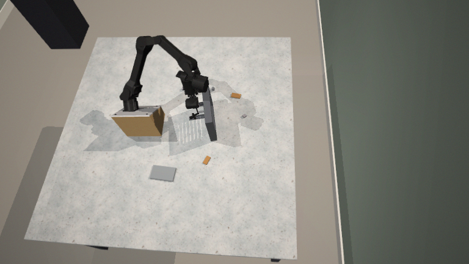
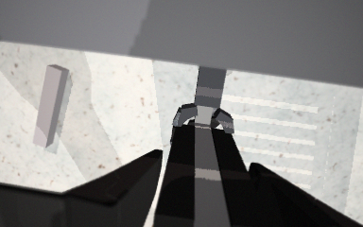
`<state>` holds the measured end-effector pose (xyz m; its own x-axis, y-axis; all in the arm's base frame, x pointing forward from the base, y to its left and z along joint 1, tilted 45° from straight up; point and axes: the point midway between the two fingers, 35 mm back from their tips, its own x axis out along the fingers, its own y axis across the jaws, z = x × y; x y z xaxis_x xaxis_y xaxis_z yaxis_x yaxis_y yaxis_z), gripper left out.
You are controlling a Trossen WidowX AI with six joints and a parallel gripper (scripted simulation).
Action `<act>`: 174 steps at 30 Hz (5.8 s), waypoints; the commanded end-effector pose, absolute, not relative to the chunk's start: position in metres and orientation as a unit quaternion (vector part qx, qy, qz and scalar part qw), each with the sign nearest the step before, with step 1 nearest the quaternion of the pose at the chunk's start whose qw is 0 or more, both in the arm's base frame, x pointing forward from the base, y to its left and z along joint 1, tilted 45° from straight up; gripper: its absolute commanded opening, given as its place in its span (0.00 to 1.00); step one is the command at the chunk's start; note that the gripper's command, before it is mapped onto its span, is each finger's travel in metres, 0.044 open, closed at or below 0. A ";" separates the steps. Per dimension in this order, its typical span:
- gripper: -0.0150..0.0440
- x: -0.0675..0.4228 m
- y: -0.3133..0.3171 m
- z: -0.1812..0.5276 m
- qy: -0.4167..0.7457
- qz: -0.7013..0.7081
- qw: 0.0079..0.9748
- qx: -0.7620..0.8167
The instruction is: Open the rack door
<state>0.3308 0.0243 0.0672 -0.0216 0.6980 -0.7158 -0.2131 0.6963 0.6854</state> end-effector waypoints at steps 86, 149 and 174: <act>0.74 0.329 0.025 0.066 0.197 0.688 0.608 -0.344; 0.74 0.329 0.025 0.066 0.690 -0.190 0.350 0.604; 0.57 0.329 0.025 0.066 0.664 -0.266 0.281 0.640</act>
<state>0.3288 0.0252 0.0659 -0.0257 0.6991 -0.7146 0.9990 0.0442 0.0074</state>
